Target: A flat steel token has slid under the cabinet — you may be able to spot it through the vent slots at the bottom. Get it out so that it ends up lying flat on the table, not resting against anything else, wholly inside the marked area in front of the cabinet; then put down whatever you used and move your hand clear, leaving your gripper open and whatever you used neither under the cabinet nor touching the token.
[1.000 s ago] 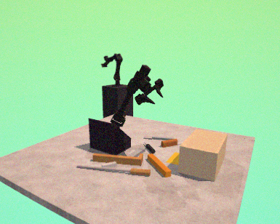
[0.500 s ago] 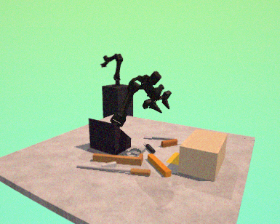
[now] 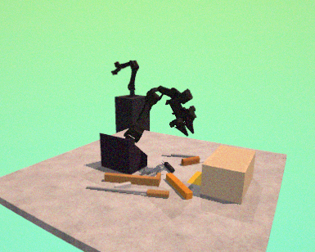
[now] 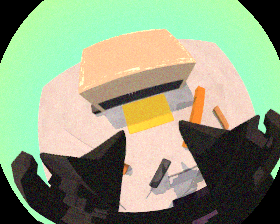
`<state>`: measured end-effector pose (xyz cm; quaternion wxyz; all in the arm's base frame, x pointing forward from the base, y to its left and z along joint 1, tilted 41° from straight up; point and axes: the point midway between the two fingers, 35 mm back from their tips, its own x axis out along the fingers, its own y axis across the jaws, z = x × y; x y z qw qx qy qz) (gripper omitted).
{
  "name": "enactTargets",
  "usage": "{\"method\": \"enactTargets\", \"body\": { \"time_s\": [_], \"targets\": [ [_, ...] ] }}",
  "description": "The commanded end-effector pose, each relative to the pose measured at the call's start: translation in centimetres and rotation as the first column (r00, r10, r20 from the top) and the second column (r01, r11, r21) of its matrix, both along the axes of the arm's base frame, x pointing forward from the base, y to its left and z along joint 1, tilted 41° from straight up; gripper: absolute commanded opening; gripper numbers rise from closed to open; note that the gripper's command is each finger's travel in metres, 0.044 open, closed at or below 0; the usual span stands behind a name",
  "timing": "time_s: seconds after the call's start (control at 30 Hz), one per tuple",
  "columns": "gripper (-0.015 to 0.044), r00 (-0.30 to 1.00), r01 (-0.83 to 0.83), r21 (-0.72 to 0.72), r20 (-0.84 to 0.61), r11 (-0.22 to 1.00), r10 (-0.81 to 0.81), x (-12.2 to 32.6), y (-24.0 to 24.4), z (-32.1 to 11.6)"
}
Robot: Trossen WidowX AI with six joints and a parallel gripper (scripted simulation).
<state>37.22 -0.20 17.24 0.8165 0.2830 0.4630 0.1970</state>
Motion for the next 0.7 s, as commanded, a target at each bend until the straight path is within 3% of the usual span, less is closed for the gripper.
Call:
{"method": "enactTargets", "body": {
  "time_s": [0.0, 0.33, 0.67],
  "targets": [
    [0.027, 0.992, -0.126, -0.049, 0.014, 0.991, 0.127, -0.3, 2.0, -0.4],
    [0.027, 0.901, -0.419, -0.155, 0.052, 0.895, 0.431, -1.6, 6.9, -0.9],
    [0.027, 0.71, -0.666, -0.248, 0.078, 0.704, 0.7, -3.8, 11.3, -1.3]
  ]
}}
